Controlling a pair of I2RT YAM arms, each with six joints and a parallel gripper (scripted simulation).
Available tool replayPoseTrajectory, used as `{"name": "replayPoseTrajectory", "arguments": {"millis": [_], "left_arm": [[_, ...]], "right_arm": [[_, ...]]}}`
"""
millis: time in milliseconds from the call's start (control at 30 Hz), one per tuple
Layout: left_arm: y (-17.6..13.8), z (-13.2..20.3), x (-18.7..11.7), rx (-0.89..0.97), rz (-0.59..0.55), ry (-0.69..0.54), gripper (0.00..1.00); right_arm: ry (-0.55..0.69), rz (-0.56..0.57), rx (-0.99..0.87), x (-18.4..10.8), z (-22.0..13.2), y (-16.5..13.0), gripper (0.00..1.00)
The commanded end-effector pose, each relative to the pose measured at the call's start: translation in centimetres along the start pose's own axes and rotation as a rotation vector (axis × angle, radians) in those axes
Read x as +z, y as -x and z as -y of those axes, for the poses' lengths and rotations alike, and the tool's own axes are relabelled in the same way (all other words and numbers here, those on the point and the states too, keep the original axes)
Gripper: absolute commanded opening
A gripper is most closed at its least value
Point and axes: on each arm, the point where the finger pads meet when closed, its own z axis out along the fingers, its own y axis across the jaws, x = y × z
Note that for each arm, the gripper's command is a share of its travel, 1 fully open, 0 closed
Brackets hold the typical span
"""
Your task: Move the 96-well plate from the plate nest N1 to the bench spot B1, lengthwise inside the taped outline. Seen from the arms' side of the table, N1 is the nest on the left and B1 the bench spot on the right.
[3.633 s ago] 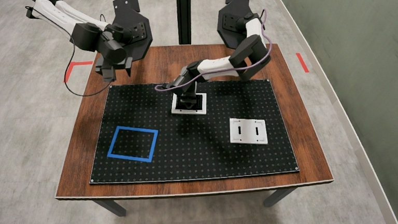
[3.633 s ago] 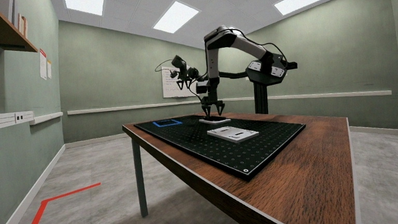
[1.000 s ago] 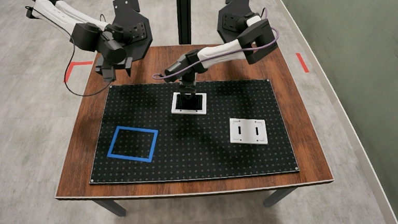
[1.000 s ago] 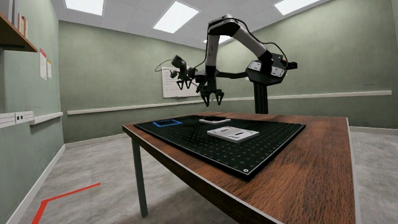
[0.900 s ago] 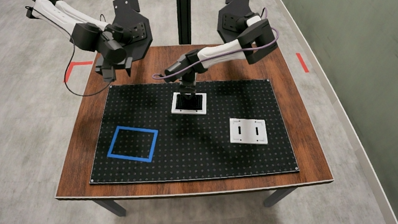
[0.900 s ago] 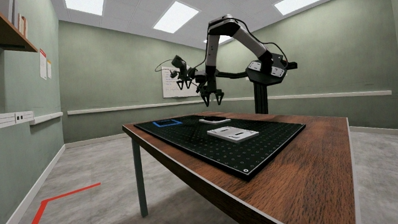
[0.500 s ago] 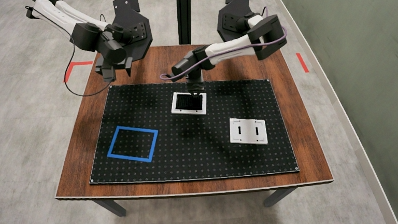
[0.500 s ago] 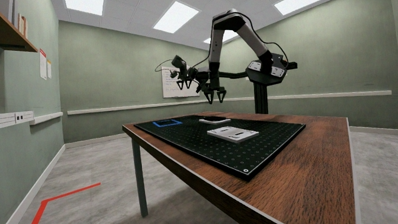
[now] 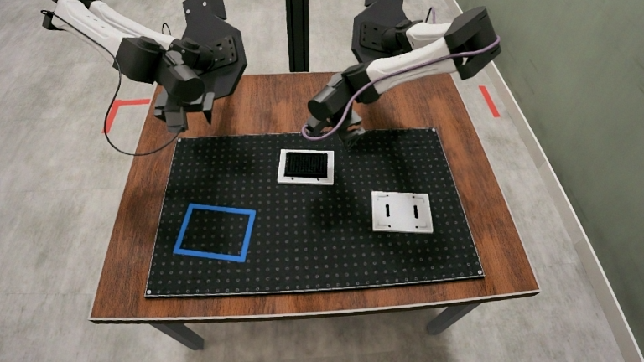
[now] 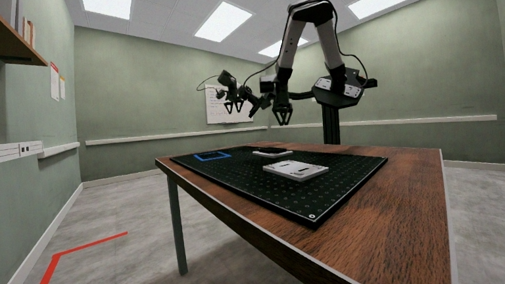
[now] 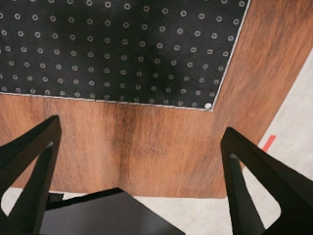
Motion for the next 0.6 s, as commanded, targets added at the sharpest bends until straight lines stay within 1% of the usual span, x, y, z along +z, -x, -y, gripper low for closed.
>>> {"name": "replayPoseTrajectory", "arguments": {"millis": [0,467,533,567], "left_arm": [[-1.0,-0.7,-0.2,-0.140,-0.014,-0.014,1.00],[-6.7,-3.7,-2.9,-0.602,-0.016,-0.011,1.00],[-6.7,-3.7,-2.9,-0.602,-0.016,-0.011,1.00],[-6.4,-4.5,-3.3,-0.652,-0.002,-0.008,1.00]], "right_arm": [[-0.001,0.012,0.012,-0.5,0.2,0.7,1.00],[-0.001,0.012,0.012,-0.5,0.2,0.7,1.00],[-0.001,0.012,0.012,-0.5,0.2,0.7,1.00],[-0.001,0.012,0.012,-0.5,0.2,0.7,1.00]]}}
